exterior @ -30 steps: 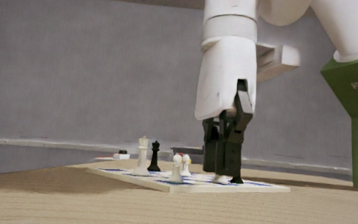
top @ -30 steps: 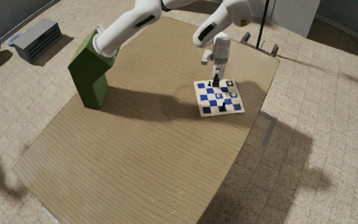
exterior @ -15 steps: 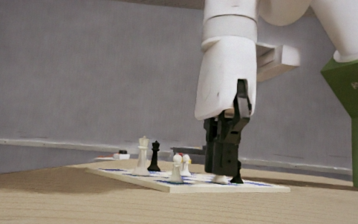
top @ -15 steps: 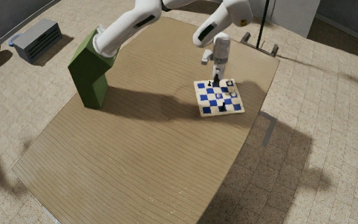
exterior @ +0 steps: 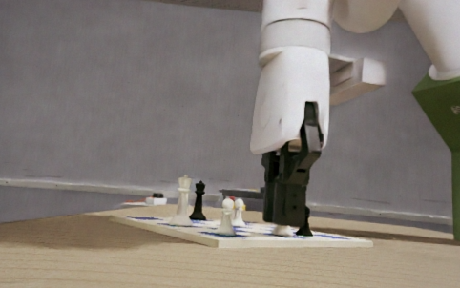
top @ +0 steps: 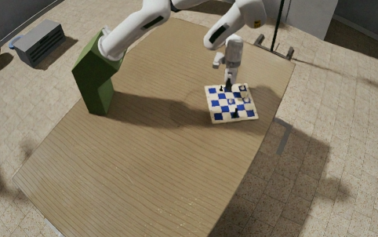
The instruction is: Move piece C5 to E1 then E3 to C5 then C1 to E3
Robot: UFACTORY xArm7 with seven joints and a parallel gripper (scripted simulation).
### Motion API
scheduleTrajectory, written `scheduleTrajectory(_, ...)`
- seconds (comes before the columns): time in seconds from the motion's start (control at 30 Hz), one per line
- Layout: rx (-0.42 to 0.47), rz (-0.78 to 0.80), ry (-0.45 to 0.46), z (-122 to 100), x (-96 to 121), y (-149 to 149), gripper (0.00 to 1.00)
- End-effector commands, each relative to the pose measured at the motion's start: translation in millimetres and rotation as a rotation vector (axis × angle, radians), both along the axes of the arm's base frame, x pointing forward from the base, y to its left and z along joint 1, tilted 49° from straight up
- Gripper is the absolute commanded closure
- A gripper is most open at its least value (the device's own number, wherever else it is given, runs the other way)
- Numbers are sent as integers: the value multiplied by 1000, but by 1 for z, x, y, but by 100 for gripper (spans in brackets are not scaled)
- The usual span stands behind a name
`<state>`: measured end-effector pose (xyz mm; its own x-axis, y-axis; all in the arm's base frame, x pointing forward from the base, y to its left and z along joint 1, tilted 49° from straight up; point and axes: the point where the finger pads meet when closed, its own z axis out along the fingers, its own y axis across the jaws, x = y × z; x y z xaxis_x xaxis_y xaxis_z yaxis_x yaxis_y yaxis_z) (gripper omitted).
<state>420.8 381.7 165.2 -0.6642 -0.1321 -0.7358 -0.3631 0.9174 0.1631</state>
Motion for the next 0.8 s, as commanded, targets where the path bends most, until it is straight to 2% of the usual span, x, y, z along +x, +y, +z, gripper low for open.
scheduleTrajectory(0.0, 2, 1, -2, 1, 0, 1, 100)
scheduleTrajectory(0.33, 2, 1, -2, 6, -5, -2, 100)
scheduleTrajectory(0.63, 2, 1, -2, 46, -45, -25, 100)
scheduleTrajectory(0.77, 1, 1, -2, 56, -55, -31, 100)
